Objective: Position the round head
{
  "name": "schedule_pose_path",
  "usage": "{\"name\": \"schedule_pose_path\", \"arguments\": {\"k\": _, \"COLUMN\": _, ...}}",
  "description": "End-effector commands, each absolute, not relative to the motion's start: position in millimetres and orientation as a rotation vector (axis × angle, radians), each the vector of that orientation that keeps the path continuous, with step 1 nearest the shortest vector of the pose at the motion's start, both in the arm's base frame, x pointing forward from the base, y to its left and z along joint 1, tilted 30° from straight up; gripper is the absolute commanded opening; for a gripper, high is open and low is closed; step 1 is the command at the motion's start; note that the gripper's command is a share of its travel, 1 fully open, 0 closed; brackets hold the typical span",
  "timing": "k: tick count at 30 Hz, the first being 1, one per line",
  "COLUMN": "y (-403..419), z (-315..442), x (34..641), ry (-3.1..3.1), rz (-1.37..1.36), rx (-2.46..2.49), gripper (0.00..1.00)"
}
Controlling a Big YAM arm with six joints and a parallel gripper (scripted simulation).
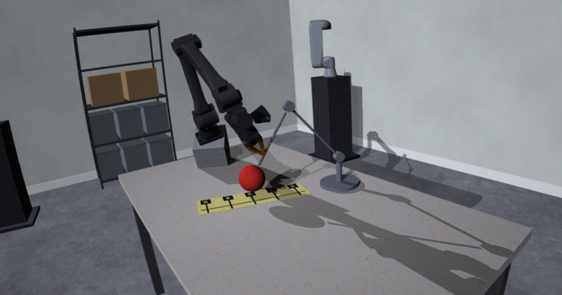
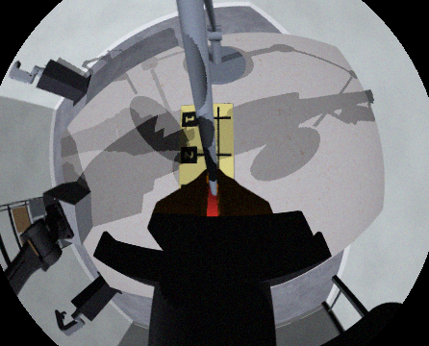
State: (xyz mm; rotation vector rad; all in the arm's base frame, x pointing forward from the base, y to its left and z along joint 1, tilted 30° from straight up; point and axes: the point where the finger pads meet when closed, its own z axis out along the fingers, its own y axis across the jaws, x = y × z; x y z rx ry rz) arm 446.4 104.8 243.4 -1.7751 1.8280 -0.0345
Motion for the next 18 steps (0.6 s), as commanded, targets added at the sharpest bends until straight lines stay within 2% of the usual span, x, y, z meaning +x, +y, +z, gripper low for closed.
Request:
{"name": "schedule_pose_path", "arguments": {"k": 1, "y": 146.2, "z": 299.2, "x": 444.5, "ry": 1.701, "rz": -0.030, "rx": -1.743, "gripper": 0.00}}
{"name": "schedule_pose_path", "arguments": {"k": 2, "y": 146.2, "z": 299.2, "x": 444.5, "ry": 1.701, "rz": -0.030, "rx": -1.743, "gripper": 0.00}}
{"name": "schedule_pose_path", "arguments": {"k": 3, "y": 143.6, "z": 295.8, "x": 444.7, "ry": 1.709, "rz": -0.030, "rx": -1.745, "gripper": 1.00}}
{"name": "schedule_pose_path", "arguments": {"k": 18, "y": 107.2, "z": 249.0, "x": 446.7, "ry": 1.815, "rz": -0.039, "rx": -1.773, "gripper": 1.00}}
